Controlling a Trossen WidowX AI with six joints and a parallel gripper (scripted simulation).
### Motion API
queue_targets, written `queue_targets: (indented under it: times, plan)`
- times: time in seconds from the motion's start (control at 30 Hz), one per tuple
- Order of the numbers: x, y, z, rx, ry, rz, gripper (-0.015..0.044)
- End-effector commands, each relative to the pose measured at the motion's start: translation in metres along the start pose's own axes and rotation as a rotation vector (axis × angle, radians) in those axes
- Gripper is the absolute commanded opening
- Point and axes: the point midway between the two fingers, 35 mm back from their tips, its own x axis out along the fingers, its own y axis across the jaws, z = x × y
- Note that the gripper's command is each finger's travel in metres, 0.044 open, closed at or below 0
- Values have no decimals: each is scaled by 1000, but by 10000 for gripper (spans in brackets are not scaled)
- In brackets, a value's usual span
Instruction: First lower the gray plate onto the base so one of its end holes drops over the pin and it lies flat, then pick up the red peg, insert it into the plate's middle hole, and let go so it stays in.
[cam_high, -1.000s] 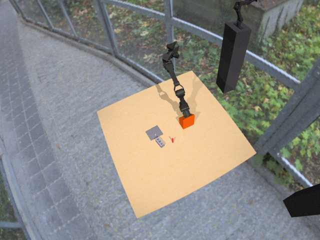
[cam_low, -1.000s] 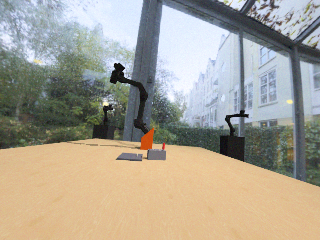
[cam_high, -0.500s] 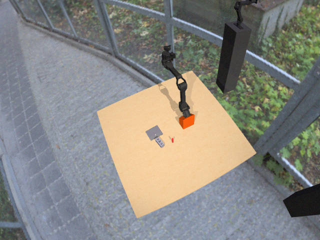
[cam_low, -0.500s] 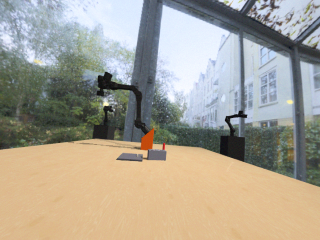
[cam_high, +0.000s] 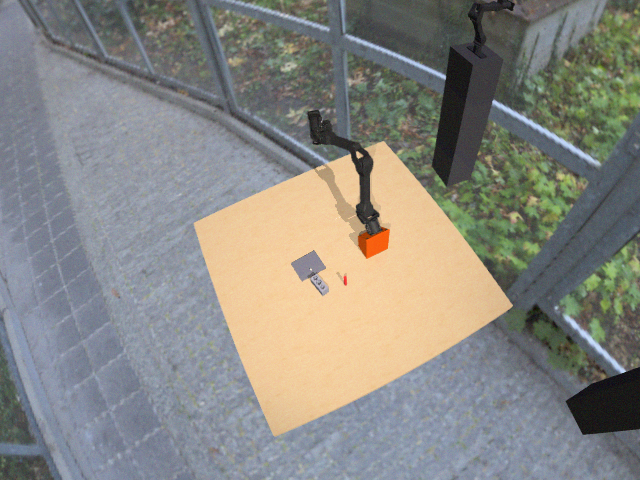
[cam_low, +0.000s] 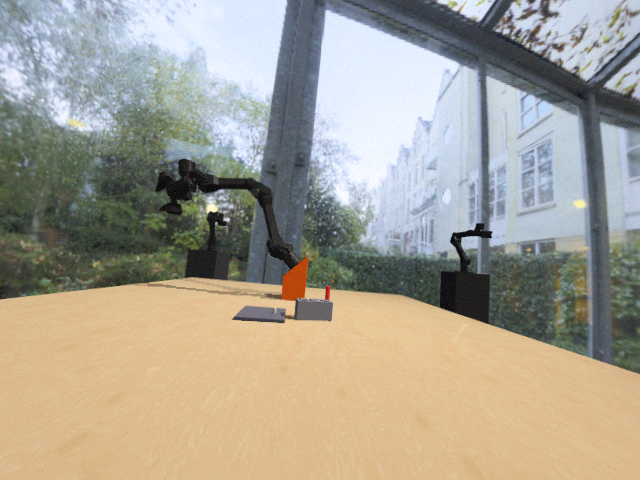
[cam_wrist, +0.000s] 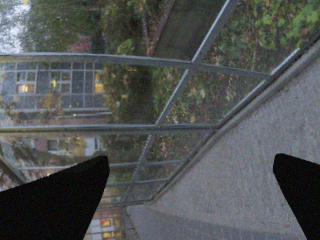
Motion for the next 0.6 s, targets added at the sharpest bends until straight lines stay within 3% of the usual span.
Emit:
queue_targets:
  times: [0.0, 0.27, 0.57]
  plan:
    - [1, -37, -39, -51, 99, -90, 440]
    - [-21, -111, -122, -139, 304, -278, 440]
    - [-89, -189, -208, -294, 545, -459, 440]
